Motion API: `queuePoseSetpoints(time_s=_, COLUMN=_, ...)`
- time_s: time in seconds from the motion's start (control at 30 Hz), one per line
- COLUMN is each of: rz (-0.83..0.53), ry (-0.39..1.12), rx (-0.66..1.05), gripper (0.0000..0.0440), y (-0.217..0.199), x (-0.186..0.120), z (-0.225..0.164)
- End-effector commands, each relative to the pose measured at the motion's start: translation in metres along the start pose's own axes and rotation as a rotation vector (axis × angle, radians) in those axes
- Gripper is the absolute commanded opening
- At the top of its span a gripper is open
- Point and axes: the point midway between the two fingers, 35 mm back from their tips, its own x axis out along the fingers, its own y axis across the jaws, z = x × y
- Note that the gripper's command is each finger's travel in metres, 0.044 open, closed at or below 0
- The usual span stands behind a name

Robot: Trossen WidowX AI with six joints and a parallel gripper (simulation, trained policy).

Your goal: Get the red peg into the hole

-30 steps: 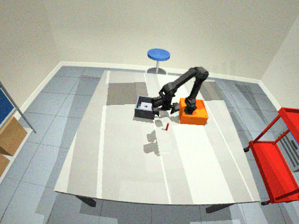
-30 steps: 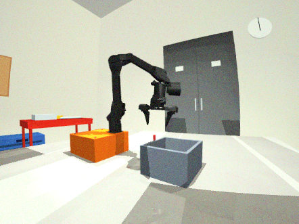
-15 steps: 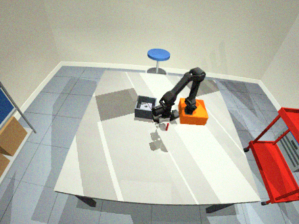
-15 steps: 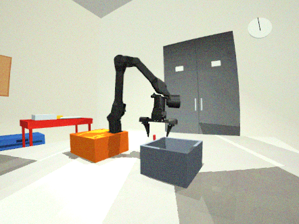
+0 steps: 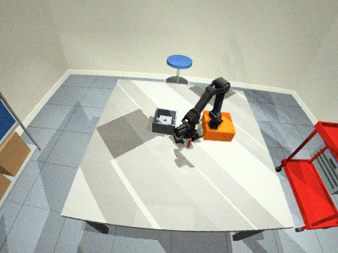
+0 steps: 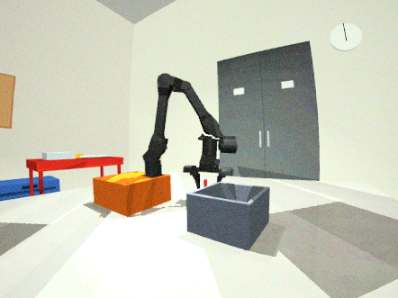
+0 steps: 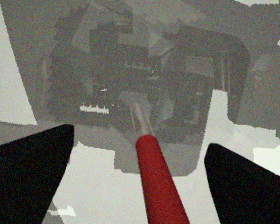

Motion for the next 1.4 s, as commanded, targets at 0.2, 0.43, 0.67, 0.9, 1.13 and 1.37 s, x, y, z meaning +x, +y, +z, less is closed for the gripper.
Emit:
queuePoseSetpoints(time_s=0.2, rz=-0.031, ry=0.054, rx=-0.049, gripper=0.0082, y=-0.001, x=0.001, z=-0.004)
queuePoseSetpoints(time_s=0.43, rz=-0.008, ry=0.033, rx=-0.089, gripper=0.0000, y=0.006, x=-0.010, z=0.002)
queuePoseSetpoints(time_s=0.67, rz=0.027, ry=-0.023, rx=-0.151, gripper=0.0000, y=0.013, x=-0.030, z=0.014)
queuePoseSetpoints(time_s=0.9, rz=0.064, ry=-0.079, rx=-0.207, gripper=0.0000, y=0.025, x=-0.054, z=0.028)
queuePoseSetpoints(time_s=1.13, rz=0.097, ry=-0.126, rx=-0.237, gripper=0.0000, y=0.040, x=-0.079, z=0.047)
queuePoseSetpoints(time_s=1.37, rz=0.125, ry=-0.161, rx=-0.240, gripper=0.0000, y=0.056, x=-0.100, z=0.069)
